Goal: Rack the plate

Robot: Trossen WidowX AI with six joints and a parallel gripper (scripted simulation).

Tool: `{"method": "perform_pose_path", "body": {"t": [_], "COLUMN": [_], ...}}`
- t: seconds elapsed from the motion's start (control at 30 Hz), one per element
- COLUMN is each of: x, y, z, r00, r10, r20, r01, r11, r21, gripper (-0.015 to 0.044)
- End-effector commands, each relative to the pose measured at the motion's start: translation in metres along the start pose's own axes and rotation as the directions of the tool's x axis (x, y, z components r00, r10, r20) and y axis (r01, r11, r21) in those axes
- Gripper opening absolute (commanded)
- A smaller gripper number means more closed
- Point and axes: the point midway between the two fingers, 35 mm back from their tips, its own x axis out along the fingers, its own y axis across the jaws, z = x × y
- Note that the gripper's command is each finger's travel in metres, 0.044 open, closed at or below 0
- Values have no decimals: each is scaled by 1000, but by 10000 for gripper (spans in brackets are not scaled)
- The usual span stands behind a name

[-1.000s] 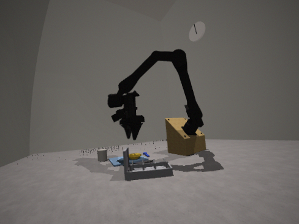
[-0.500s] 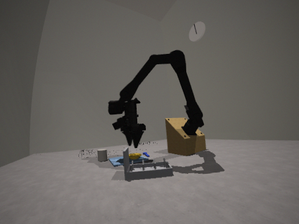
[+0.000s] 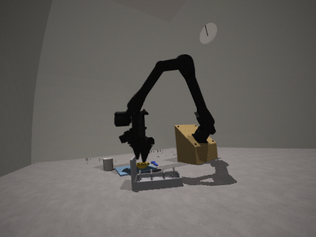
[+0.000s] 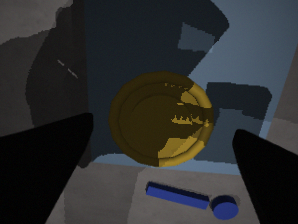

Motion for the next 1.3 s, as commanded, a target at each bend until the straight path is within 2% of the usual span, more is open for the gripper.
{"method": "perform_pose_path", "body": {"t": [0.0,0.47,0.6,0.73,1.07,1.27], "x": [7,27,27,27,27,8], "y": [1,1,1,1,1,-2], "z": [-2,-5,-5,-5,-5,1], "r00": [1000,1000,1000,1000,1000,1000], "r10": [9,11,11,11,11,6], "r20": [-1,-2,-2,-2,-2,-1], "r01": [-9,-11,-11,-11,-11,-6], "r11": [1000,1000,1000,1000,1000,1000], "r21": [10,9,9,9,9,10], "gripper": [400,400,373,372,306,148]}}
